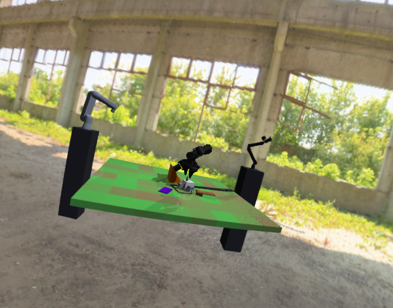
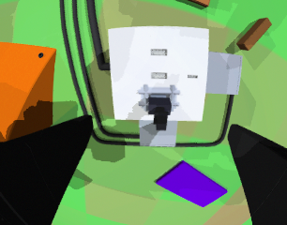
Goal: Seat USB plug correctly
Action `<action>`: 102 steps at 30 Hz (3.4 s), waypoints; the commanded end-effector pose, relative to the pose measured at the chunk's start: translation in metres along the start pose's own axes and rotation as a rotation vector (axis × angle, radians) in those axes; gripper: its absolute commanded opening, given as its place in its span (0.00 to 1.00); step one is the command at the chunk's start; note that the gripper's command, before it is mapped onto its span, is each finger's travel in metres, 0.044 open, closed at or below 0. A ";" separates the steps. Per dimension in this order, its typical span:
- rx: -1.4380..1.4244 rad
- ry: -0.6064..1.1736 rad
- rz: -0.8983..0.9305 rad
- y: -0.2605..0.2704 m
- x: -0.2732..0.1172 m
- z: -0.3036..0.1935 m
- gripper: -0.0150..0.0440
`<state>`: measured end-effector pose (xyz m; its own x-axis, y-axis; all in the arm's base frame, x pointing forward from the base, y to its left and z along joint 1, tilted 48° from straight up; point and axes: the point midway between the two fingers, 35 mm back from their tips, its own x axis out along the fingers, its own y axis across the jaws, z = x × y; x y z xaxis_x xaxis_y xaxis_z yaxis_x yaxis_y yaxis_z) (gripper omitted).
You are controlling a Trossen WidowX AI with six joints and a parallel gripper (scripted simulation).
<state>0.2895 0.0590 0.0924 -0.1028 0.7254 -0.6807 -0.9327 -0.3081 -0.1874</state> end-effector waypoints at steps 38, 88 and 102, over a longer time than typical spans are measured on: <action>0.000 0.000 0.001 0.000 0.005 0.000 0.25; 0.004 -0.001 0.002 0.001 -0.025 0.000 0.25; 0.311 -0.004 0.004 0.002 -0.023 0.000 0.25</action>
<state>0.2903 0.0424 0.1081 -0.1078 0.7276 -0.6774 -0.9879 -0.1549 -0.0091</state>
